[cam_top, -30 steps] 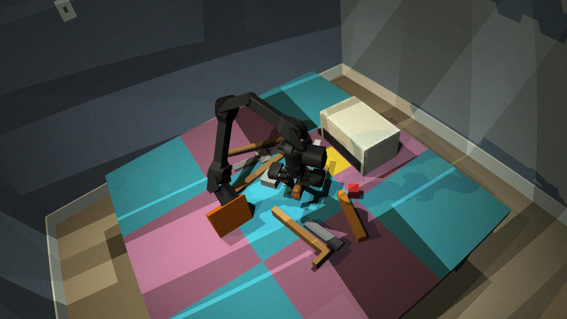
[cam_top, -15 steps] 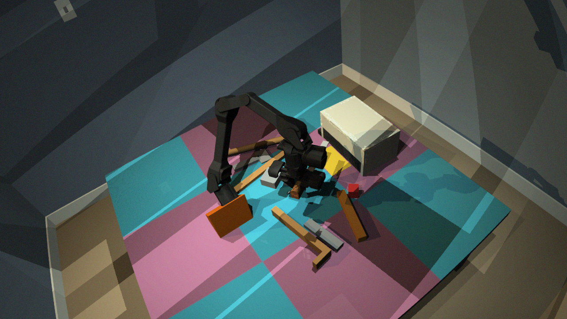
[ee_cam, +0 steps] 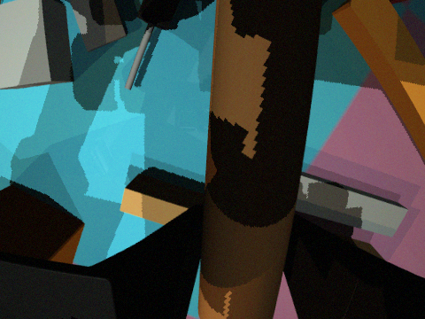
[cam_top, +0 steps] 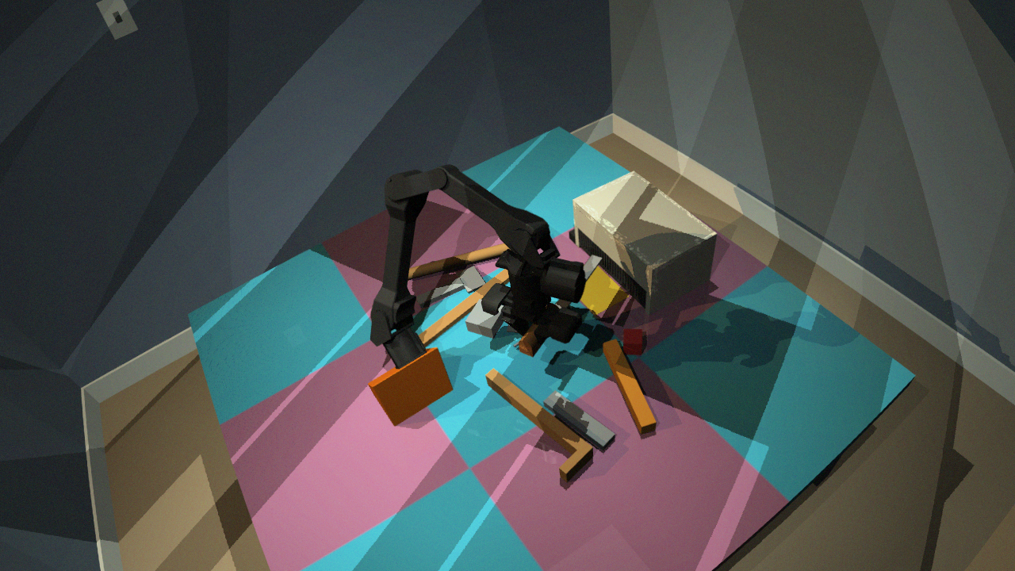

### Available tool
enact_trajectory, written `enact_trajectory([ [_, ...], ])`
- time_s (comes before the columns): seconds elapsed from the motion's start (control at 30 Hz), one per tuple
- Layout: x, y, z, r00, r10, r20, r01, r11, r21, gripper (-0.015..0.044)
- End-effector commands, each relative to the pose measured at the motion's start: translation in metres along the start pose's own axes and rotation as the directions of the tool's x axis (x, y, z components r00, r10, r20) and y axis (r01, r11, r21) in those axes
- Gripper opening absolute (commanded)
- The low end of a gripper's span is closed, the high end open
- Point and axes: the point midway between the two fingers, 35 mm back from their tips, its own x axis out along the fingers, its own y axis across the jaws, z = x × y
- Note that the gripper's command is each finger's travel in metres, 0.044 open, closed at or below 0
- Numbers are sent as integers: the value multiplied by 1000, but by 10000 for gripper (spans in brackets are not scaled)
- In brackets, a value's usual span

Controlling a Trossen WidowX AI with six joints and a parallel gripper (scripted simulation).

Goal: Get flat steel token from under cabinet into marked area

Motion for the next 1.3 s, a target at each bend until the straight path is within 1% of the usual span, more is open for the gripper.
enact_trajectory([
  [0.0, -1, 0, 0, 1000, 0, 10, 0, 999, 39, 0],
  [1.27, -1, 0, 0, 1000, 0, 10, -3, 948, 318, 0],
])
